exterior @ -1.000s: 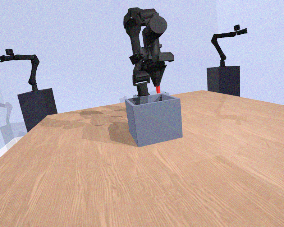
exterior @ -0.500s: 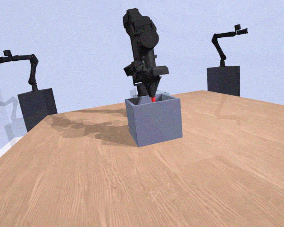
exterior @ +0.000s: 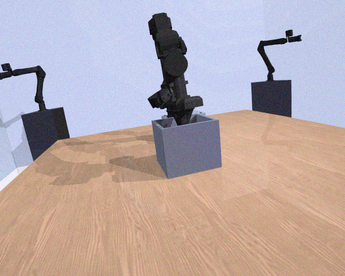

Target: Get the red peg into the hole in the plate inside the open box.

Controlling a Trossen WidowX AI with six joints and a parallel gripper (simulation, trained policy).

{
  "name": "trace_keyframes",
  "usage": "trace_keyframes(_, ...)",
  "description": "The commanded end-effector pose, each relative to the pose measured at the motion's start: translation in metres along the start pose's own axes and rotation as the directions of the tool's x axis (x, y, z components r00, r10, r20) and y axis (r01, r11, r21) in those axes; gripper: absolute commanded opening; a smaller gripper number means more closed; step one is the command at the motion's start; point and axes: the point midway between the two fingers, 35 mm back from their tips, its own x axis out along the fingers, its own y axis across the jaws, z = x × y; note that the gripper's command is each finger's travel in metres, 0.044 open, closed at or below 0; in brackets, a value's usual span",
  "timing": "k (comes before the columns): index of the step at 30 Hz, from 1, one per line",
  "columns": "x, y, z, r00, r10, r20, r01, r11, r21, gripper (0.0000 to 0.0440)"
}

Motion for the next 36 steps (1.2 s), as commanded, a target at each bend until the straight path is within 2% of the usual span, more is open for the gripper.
trace_keyframes(1, 0.012, -0.002, 0.002, 1.0, -0.014, -0.008, 0.014, 1.0, -0.012, 0.0)
trace_keyframes(5, 0.019, -0.001, 0.004, 1.0, -0.026, -0.006, 0.026, 0.999, -0.026, 0.001)
trace_keyframes(11, 0.029, -0.003, 0.003, 0.999, -0.053, -0.013, 0.052, 0.998, -0.044, 0.0104)
trace_keyframes(16, 0.028, -0.002, -0.008, 0.995, -0.057, -0.079, 0.054, 0.998, -0.038, 0.0111)
trace_keyframes(19, 0.022, 0.004, -0.004, 0.994, -0.042, -0.105, 0.039, 0.999, -0.026, 0.0148)
trace_keyframes(36, -0.005, 0.016, 0.007, 0.963, 0.019, -0.27, -0.013, 1.0, 0.025, 0.0188)
